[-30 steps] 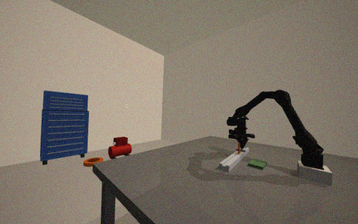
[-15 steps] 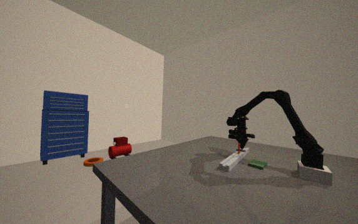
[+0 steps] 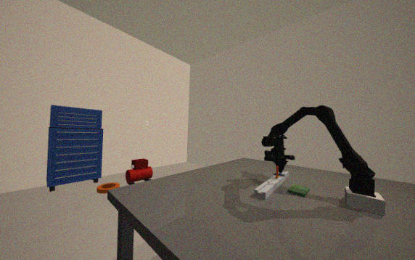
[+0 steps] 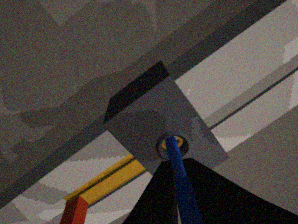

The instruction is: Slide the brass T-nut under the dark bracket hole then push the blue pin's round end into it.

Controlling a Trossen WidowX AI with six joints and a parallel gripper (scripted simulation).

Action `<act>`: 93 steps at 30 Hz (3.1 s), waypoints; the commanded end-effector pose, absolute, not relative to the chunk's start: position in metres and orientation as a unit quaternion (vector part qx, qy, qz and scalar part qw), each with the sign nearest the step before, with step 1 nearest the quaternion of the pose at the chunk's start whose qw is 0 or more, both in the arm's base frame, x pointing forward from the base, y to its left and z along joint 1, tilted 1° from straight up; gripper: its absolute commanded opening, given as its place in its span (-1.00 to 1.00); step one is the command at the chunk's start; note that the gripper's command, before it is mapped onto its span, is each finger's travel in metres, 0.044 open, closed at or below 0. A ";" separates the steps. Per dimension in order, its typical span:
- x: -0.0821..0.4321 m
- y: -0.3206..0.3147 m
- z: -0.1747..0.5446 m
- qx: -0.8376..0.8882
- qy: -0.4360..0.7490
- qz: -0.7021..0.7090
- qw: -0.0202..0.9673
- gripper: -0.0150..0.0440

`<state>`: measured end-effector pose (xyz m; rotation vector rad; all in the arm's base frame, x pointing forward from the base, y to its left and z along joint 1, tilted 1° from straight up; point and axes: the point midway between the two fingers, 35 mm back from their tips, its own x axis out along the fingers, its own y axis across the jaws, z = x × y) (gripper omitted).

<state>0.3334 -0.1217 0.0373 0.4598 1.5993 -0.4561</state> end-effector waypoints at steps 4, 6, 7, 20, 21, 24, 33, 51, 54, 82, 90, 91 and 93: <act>0.335 -0.122 0.036 0.202 0.711 -0.205 0.642 -1.00; 0.335 -0.122 0.036 0.201 0.713 -0.205 0.640 -1.00; 0.335 -0.122 0.036 0.201 0.714 -0.206 0.639 -1.00; 0.337 -0.122 0.036 0.199 0.726 -0.209 0.625 -1.00; 0.337 -0.122 0.036 0.198 0.727 -0.209 0.624 -1.00; 0.337 -0.122 0.036 0.198 0.729 -0.210 0.620 -1.00; 0.339 -0.122 0.036 0.196 0.738 -0.212 0.611 -1.00; 0.338 -0.122 0.037 0.195 0.736 -0.210 0.613 -0.64; 0.338 -0.122 0.037 0.195 0.736 -0.210 0.613 -0.38; 0.336 -0.121 0.093 0.196 0.736 -0.210 0.613 0.05; 0.336 -0.121 0.093 0.196 0.736 -0.210 0.613 0.05; 0.336 -0.121 0.093 0.196 0.736 -0.210 0.613 0.05; 0.337 -0.121 0.093 0.196 0.736 -0.210 0.613 0.05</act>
